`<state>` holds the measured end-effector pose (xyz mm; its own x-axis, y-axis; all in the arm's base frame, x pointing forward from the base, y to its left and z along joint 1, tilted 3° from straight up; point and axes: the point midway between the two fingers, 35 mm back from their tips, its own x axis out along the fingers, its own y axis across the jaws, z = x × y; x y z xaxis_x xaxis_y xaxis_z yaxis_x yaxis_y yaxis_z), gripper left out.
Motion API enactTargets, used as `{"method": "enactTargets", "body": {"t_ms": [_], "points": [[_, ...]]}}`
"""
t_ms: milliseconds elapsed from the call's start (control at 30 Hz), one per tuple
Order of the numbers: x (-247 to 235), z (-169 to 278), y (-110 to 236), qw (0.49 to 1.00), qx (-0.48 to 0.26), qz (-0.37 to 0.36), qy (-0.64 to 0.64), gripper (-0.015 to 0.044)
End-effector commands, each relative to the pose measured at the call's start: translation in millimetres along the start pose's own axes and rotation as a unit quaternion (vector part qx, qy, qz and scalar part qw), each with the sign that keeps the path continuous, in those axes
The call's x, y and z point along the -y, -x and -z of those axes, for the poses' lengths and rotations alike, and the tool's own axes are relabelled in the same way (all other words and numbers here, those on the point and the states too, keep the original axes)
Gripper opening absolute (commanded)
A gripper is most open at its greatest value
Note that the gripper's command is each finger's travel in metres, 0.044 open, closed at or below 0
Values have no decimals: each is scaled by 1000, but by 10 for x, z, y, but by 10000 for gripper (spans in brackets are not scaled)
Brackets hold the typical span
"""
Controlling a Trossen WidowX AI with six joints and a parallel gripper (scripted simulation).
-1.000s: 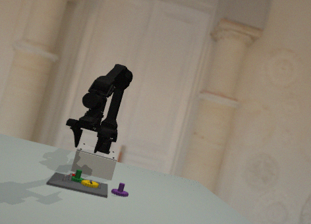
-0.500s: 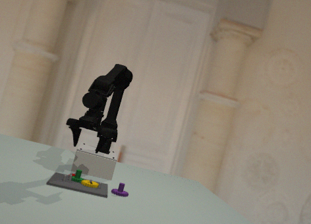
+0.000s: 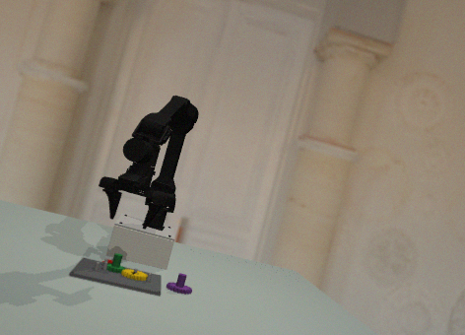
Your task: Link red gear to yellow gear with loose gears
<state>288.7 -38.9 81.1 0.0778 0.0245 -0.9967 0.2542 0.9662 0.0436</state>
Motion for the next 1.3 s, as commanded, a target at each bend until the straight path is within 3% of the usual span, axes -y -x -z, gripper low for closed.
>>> {"method": "enactTargets", "body": {"t_ms": [0, 400, 633, 967, 1267], "points": [[0, 2, 5, 1000, -1, 0, 1, 440], [-23, 3, 7, 1000, -1, 0, 1, 440], [-868, 195, 94, 1000, -6, 0, 0, 440], [-2060, 1002, 314, 1000, -6, -12, 7, 440], [-2594, 1905, 500, 1000, -10, -13, 0, 440]]}}
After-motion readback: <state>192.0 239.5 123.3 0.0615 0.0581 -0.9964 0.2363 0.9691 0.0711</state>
